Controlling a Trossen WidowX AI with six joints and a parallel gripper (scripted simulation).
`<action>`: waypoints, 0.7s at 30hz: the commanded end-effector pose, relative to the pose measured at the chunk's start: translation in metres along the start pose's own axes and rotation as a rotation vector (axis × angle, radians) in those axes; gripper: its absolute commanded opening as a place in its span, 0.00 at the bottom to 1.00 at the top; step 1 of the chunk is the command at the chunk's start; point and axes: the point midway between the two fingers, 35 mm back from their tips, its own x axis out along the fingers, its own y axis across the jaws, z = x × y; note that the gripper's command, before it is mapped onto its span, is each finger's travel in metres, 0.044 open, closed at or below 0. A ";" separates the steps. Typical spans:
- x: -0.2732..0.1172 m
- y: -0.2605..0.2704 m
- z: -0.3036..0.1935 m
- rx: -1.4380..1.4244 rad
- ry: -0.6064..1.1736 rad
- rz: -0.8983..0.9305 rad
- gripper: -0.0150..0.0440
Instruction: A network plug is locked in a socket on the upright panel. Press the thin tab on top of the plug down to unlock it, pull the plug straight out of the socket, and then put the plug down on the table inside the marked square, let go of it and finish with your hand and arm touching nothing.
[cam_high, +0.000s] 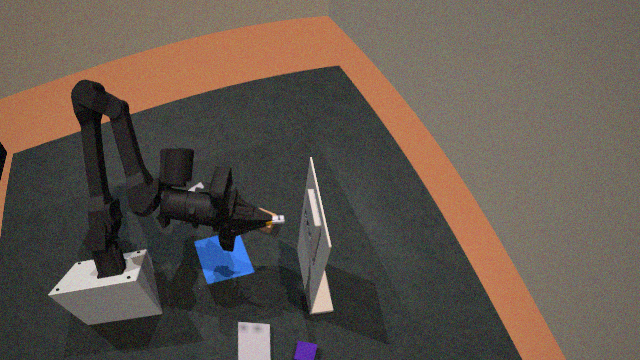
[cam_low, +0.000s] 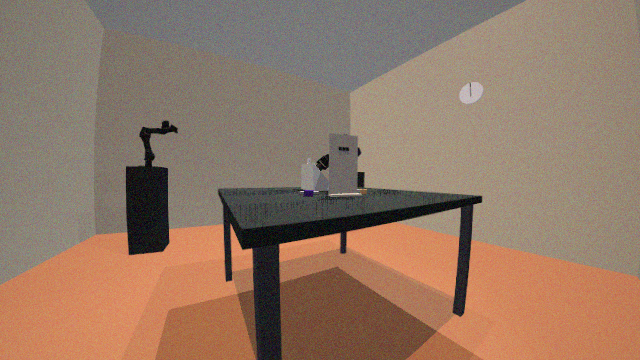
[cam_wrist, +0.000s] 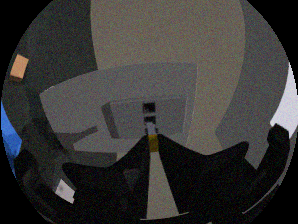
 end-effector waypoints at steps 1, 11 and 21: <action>-0.004 0.002 -0.002 0.002 0.009 0.005 0.25; -0.007 0.002 -0.002 0.002 0.009 0.005 0.25; -0.011 0.002 -0.001 0.002 0.009 0.005 0.25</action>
